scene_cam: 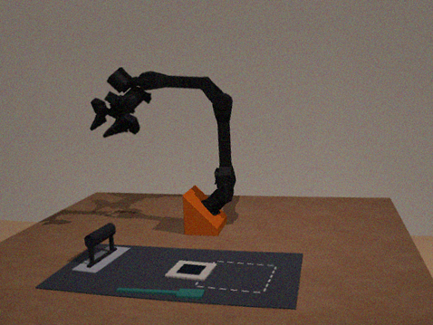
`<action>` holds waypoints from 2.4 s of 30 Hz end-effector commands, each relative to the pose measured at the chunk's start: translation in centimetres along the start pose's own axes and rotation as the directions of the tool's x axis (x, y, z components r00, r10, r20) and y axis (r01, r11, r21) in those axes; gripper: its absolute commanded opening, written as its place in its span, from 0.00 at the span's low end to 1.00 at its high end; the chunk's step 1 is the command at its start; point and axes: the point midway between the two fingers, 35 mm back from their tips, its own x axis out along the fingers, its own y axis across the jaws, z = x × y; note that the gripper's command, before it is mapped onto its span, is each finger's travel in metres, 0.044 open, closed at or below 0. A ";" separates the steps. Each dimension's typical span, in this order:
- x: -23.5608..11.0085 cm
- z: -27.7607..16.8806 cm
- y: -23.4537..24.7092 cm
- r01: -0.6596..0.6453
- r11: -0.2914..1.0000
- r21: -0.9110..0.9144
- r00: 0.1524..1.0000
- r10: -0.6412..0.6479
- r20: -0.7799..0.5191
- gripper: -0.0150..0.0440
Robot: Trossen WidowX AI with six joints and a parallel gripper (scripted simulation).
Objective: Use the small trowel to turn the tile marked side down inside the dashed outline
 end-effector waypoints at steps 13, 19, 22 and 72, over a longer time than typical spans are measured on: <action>14.4 0.9 9.7 -0.292 0.955 0.045 0.863 0.284 -0.417 0.71; 18.3 -0.1 13.9 -0.358 0.931 0.070 0.759 0.334 -0.559 0.71; 19.9 -0.8 15.9 -0.381 0.920 0.086 0.701 0.349 -0.622 0.71; 25.0 -5.6 21.1 -0.412 0.903 0.119 0.587 0.363 -0.724 0.47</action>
